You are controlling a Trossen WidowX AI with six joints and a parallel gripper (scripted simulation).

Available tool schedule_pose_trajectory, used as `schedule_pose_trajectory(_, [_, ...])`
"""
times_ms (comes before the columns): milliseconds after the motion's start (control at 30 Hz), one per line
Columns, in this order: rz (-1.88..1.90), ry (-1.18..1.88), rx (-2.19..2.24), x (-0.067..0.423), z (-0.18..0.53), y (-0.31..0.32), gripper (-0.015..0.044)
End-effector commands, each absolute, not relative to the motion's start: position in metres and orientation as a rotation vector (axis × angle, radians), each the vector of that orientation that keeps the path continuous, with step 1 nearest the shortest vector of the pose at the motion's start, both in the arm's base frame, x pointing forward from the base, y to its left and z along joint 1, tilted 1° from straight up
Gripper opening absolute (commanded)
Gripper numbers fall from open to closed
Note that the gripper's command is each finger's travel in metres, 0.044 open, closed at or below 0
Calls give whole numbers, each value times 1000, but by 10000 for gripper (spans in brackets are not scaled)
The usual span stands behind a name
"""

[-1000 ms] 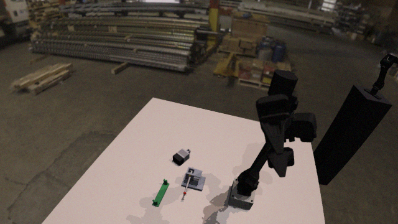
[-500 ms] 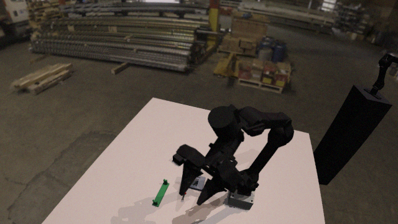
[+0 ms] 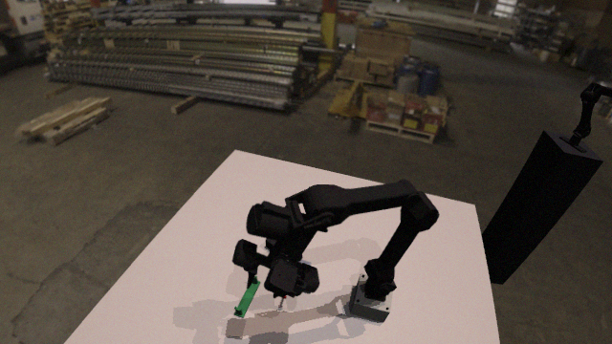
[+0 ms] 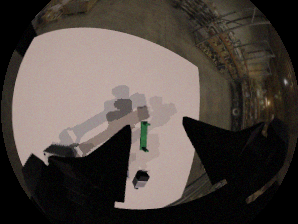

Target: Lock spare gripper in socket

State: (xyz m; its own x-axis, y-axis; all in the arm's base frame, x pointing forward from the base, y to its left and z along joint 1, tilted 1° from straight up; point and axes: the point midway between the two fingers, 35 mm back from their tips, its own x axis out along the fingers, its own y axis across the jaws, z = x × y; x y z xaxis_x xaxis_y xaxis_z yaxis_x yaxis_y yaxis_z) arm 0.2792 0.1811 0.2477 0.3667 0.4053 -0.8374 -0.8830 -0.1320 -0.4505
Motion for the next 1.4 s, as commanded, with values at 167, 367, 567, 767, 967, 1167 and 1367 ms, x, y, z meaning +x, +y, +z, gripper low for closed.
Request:
schedule_pose_trajectory(167, [1189, 944, -1240, 291, 168, 110, 300])
schedule_pose_trajectory(367, [1206, 1180, -1195, 283, 133, 69, 300])
schedule_pose_trajectory(567, [1206, 1186, -1194, 283, 130, 68, 300])
schedule_pose_trajectory(767, [1206, 1187, -1194, 280, 81, 63, 300])
schedule_pose_trajectory(967, [1207, 1187, -1194, 276, 61, 60, 300])
schedule_pose_trajectory(1167, [1207, 1187, -1194, 277, 52, 60, 300])
schedule_pose_trajectory(1367, [1207, 1187, -1194, 278, 42, 61, 300])
